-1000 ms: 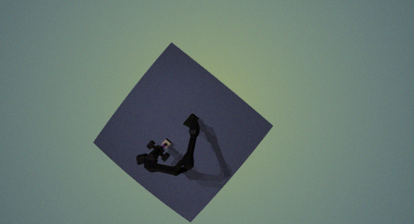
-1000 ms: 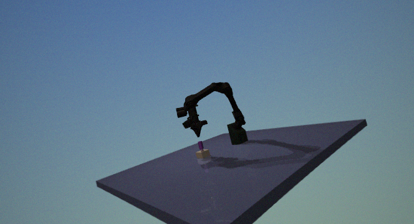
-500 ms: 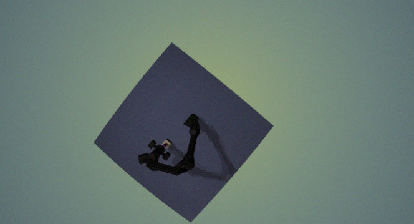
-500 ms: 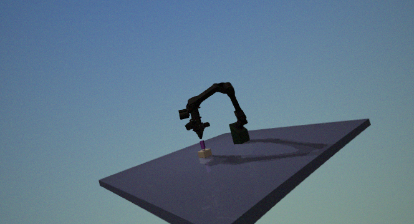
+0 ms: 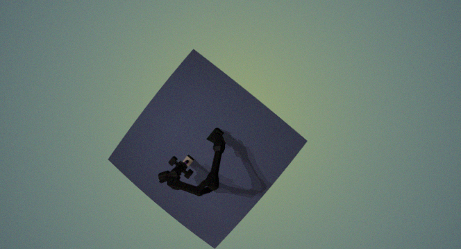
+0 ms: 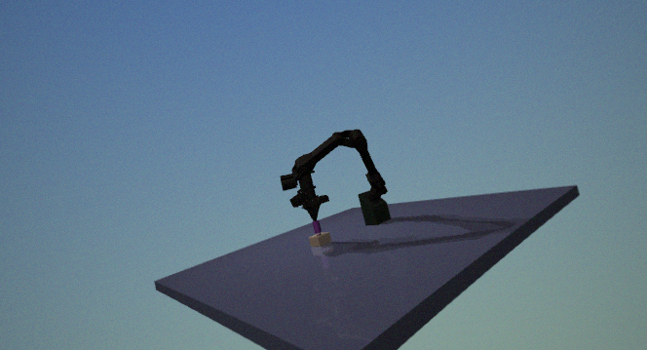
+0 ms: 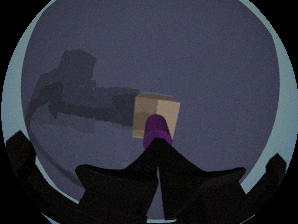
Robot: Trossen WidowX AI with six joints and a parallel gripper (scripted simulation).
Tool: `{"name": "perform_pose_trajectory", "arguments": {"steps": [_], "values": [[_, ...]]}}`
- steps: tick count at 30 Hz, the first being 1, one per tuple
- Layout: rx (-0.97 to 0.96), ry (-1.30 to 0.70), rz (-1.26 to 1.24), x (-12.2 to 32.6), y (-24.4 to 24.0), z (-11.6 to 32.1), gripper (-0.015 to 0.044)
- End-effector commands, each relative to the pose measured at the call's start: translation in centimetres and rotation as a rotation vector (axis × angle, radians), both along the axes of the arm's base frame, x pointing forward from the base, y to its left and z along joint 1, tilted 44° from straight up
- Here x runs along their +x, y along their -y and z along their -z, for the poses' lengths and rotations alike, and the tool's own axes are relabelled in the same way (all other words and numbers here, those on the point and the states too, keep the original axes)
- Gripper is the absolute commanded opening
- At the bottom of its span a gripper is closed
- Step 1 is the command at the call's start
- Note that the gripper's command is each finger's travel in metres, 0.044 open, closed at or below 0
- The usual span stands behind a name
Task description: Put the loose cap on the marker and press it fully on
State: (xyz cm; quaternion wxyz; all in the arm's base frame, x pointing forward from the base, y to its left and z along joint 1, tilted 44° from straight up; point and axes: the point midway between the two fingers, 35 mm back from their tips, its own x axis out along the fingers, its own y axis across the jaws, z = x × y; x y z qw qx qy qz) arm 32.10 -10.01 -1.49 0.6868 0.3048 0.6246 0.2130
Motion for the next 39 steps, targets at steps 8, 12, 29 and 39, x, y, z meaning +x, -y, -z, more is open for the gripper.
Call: {"name": "perform_pose_trajectory", "arguments": {"steps": [8,12,29,39], "values": [[-0.002,0.004,-0.001,0.1,-0.1,0.2,0.0],[-0.005,0.003,0.0,-0.1,2.6,-2.4,0.0],[-0.004,0.001,-0.001,-1.0,6.0,-6.3,0.0184],[-0.004,0.001,-0.001,-1.0,6.0,-6.3,0.044]]}}
